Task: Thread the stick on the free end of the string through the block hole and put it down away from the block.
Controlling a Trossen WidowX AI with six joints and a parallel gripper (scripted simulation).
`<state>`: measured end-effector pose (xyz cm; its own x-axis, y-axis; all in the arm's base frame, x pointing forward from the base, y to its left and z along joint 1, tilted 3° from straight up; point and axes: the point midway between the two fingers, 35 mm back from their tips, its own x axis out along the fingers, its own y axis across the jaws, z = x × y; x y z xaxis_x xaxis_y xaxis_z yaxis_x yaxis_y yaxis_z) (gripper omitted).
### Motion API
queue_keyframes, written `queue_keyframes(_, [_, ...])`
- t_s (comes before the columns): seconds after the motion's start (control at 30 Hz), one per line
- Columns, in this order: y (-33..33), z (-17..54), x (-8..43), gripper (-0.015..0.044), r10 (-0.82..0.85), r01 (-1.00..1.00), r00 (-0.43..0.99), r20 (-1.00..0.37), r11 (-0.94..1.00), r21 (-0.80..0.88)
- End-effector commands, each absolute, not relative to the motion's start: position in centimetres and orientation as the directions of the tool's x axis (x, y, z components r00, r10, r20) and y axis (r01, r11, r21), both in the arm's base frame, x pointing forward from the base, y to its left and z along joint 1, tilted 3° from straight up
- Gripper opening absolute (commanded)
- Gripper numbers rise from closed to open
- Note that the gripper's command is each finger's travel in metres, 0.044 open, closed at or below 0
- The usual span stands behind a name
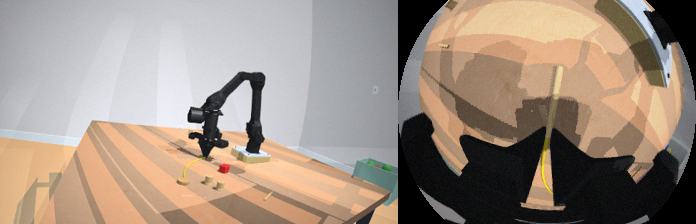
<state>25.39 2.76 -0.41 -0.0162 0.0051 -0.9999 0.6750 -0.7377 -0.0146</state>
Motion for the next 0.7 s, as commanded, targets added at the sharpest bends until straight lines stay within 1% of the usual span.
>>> queue_keyframes(0.0, [2.8, -0.4, 25.4, 0.0000, 0.005, 0.675, -0.016, -1.000, -0.738, -0.015])
queue_keyframes(0.67, [2.8, 1.9, 25.6, 0.0000, 0.005, 0.675, -0.016, -1.000, -0.738, -0.014])
